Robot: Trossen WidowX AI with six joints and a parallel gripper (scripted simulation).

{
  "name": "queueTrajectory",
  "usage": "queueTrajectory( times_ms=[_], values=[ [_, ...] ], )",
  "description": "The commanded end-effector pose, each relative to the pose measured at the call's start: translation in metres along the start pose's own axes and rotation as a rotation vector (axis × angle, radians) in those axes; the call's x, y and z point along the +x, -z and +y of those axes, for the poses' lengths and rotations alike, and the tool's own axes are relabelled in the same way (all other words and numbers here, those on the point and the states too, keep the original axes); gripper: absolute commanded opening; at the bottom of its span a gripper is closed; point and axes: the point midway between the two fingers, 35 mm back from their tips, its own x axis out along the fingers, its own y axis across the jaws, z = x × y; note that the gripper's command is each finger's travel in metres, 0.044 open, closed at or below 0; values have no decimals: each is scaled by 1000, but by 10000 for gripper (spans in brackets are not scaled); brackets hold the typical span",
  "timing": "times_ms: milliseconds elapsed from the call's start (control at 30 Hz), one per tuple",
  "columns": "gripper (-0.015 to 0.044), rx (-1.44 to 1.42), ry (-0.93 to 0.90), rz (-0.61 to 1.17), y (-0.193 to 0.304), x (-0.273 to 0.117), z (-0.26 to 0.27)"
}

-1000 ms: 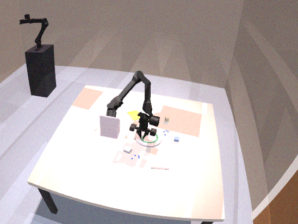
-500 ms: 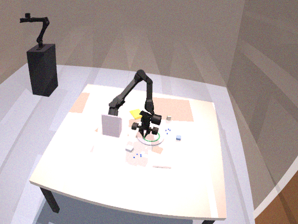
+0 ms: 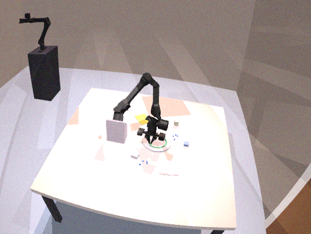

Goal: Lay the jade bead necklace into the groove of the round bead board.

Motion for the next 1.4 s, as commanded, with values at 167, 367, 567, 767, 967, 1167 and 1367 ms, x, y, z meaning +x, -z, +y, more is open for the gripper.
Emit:
queueTrajectory(
  times_ms=[167, 367, 567, 767, 967, 1167, 1367],
  values=[
    [0, 0, 0, 0, 0, 0, 0],
    [0, 9, -4, -4, 0, -6, 3],
    [0, 9, -4, -4, 4, -6, 10],
    [0, 9, -4, -4, 4, -6, 10],
    [0, 10, -4, -4, 3, -1, 10],
    [0, 10, -4, -4, 3, 1, 10],
    [157, -1, 2, -2, 3, -1, 7]
  ],
)
